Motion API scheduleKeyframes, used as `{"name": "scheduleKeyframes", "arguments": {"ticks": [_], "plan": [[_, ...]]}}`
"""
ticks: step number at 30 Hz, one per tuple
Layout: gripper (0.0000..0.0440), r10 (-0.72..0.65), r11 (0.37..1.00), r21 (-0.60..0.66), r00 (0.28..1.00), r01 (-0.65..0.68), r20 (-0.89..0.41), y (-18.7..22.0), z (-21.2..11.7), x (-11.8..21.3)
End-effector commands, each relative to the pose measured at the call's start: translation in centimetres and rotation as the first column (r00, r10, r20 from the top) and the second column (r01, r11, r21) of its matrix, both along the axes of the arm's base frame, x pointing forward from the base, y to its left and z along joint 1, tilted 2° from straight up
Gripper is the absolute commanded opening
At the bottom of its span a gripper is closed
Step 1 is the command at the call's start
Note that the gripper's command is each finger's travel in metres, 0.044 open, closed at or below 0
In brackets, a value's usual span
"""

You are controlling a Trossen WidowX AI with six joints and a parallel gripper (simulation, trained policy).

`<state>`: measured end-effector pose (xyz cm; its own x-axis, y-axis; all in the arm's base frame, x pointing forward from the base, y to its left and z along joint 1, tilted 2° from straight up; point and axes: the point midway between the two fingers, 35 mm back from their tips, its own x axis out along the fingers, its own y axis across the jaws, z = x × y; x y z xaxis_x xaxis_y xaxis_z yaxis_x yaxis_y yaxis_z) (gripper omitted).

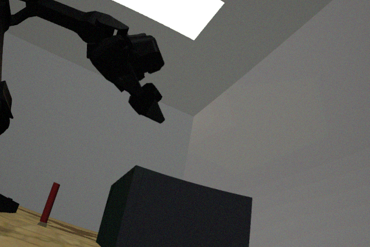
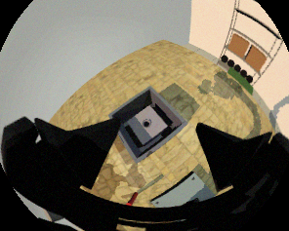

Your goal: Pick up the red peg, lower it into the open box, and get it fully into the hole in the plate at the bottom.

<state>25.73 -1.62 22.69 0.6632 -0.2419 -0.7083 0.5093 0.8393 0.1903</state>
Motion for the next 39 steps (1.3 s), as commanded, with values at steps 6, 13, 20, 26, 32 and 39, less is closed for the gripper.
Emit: {"name": "scheduleKeyframes", "arguments": {"ticks": [6,13,20,26,32,39], "plan": [[0.0440,-0.042,0.979,0.187,0.978,0.081,-0.203,4.7,-4.2,-4.3],[0.0440,-0.080,0.951,0.250,0.927,0.181,-0.366,7.6,-7.1,-7.5],[0.0440,-0.113,0.922,0.276,0.870,0.272,-0.480,10.1,-9.6,-9.7],[0.0440,-0.110,0.900,0.307,0.845,0.308,-0.523,12.1,-11.8,-10.6],[0.0440,-0.091,0.880,0.353,0.842,0.318,-0.532,13.7,-14.5,-10.8],[0.0435,-0.079,0.849,0.406,0.842,0.337,-0.533,15.1,-17.3,-10.8]]}}
